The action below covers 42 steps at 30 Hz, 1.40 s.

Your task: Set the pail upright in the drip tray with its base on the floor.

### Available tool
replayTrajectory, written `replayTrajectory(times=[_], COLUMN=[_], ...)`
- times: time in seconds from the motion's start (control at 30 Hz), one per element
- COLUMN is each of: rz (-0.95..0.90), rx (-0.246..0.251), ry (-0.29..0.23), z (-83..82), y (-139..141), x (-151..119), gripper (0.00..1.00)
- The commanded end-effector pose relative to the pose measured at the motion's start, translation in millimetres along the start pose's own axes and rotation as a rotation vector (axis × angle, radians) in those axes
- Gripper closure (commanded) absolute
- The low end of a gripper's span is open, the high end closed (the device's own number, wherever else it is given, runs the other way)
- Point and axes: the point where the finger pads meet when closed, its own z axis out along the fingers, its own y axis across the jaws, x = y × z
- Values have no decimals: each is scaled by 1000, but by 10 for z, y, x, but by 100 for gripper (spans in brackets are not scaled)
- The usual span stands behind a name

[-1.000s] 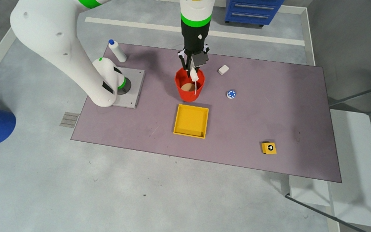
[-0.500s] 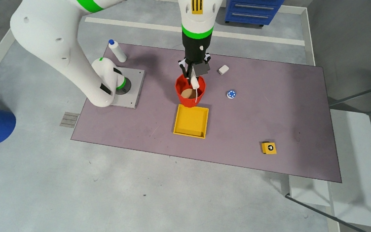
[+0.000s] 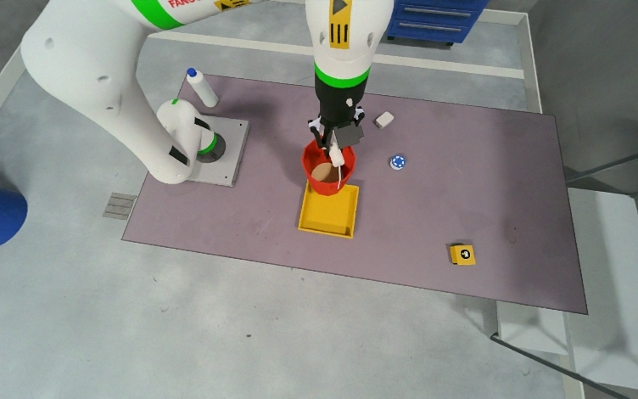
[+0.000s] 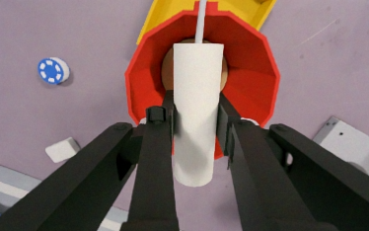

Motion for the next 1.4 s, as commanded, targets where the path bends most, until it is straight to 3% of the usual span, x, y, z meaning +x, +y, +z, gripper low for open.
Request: replayTrajectory(times=[0.0, 0.67, 1.37], rz=[0, 0, 0], rx=[1, 1, 1], ry=[1, 1, 1], z=[-10, -10, -10], y=[24, 131, 195], x=[119, 589, 873], gripper=[90, 90, 90])
